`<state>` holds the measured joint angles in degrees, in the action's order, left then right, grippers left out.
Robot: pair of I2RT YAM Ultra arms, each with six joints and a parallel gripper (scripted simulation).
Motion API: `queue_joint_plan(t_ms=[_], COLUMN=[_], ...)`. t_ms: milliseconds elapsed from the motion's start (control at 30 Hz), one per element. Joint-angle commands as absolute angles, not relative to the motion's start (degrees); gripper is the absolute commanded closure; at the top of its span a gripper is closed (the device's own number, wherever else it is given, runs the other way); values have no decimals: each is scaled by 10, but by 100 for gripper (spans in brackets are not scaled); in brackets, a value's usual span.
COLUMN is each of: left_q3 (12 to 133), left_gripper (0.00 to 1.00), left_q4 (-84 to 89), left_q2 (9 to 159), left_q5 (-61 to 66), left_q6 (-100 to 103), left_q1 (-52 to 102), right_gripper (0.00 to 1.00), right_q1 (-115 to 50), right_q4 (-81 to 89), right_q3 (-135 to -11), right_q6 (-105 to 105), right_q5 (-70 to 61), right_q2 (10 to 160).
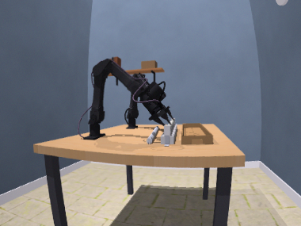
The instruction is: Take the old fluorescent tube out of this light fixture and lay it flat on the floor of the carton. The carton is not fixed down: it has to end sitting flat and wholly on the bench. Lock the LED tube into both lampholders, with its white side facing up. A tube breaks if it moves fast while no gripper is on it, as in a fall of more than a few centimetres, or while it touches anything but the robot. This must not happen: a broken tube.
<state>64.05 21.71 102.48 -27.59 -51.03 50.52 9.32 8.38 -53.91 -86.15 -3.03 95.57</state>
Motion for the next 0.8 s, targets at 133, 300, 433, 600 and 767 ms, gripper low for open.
queue_joint_plan(t_ms=[133, 300, 433, 600, 767], left_q3=[663, 666, 668, 674, 681], left_gripper=[89, 89, 89, 89, 89], left_q4=[237, 245, 245, 258, 267], left_q2=[1030, 1035, 1026, 1032, 1038], left_q5=[-265, -261, -265, -254, -250], left_q6=[-503, -503, -503, -502, -501], left_q1=[498, 496, 498, 494, 493], right_gripper=[89, 89, 89, 89, 89], right_q1=[86, 88, 89, 88, 86], right_q4=[100, 110, 109, 125, 136], right_q3=[-561, -566, -569, -577, -584], right_q6=[-856, -855, -857, -855, -854], right_q5=[-22, -21, -21, -21, -20], right_q2=[966, 963, 956, 968, 965])
